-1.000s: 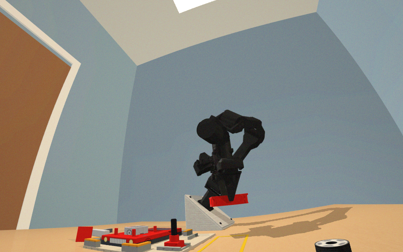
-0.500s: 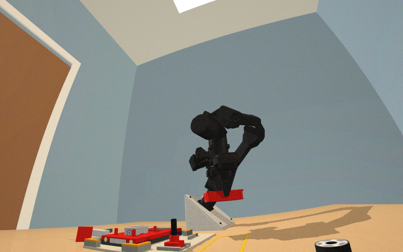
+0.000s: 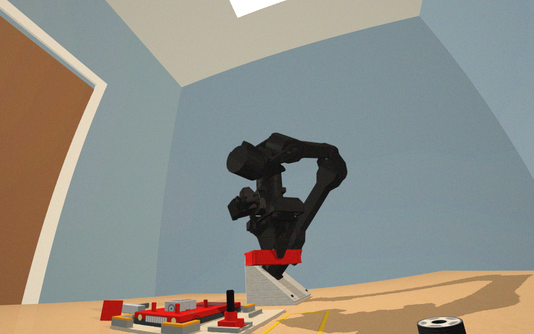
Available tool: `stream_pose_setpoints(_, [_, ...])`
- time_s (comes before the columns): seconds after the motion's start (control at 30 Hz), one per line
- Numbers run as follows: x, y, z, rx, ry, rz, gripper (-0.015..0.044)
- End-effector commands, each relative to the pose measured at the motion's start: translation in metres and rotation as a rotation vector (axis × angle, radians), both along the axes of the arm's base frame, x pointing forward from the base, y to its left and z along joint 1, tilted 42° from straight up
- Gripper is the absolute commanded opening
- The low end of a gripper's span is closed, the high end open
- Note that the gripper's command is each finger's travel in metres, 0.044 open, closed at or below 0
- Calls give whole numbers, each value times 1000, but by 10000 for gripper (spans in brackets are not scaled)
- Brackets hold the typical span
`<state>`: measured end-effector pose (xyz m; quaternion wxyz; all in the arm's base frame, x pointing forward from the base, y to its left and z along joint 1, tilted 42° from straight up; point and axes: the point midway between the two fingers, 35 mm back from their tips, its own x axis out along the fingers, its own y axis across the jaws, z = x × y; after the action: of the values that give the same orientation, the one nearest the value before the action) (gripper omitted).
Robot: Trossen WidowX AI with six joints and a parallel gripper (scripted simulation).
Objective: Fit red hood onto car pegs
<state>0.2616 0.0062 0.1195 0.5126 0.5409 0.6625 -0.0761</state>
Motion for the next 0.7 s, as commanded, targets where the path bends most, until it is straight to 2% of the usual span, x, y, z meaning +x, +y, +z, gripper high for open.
stream_pose_setpoints(0.0, [11,-13,-7,-17,-49,55,0])
stream_pose_setpoints(0.67, [43,-67,-45,-51,-272,331,0])
